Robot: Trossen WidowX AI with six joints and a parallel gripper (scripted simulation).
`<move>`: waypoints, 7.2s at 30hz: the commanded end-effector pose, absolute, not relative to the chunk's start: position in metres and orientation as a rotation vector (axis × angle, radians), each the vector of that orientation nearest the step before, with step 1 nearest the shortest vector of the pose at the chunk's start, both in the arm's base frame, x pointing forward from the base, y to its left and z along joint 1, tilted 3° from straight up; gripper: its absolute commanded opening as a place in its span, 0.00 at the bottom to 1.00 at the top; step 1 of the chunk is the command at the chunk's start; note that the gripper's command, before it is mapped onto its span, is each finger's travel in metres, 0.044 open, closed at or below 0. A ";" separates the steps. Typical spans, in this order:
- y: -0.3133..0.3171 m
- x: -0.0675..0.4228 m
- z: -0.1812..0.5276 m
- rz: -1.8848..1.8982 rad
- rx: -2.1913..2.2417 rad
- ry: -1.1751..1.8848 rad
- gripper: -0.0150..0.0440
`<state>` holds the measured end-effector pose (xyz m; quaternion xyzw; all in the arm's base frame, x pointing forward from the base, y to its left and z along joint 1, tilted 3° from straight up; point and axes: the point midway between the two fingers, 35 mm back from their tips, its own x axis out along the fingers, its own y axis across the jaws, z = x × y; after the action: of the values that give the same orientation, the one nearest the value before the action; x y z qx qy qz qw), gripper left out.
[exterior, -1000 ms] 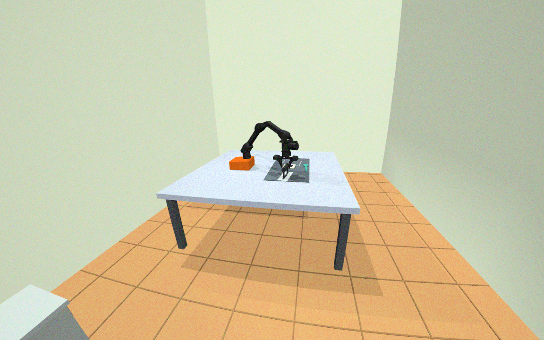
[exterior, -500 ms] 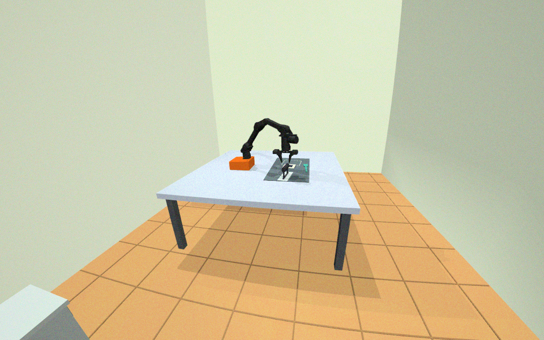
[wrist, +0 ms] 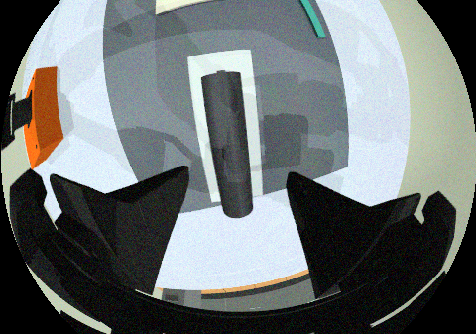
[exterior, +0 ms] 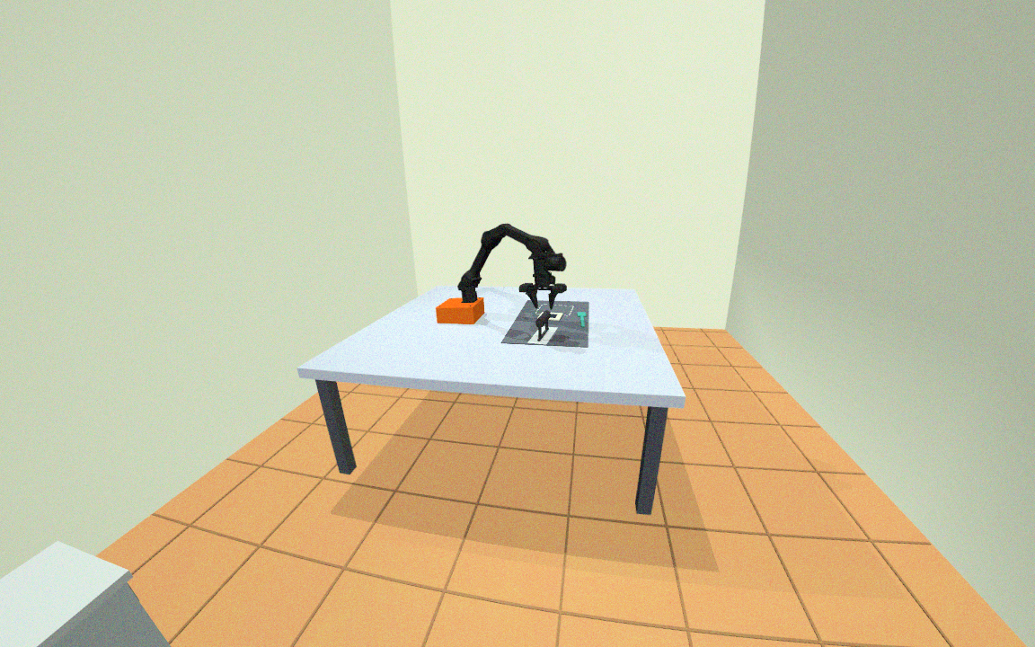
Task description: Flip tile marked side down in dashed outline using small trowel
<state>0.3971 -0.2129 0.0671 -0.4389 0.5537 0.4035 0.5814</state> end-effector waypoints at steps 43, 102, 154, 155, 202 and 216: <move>-0.229 0.393 0.046 -0.162 0.110 1.087 0.76; -0.185 0.357 0.020 -0.653 1.531 0.475 0.76; -0.190 0.397 -0.014 -0.651 1.532 0.473 0.37; -0.190 0.397 -0.014 -0.651 1.532 0.473 0.36; -0.105 0.380 0.034 -0.637 1.427 0.480 0.25; -0.104 0.381 0.028 -0.636 1.426 0.480 0.25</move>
<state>0.3795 -0.1033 0.0294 0.6353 0.2188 -0.2848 0.6837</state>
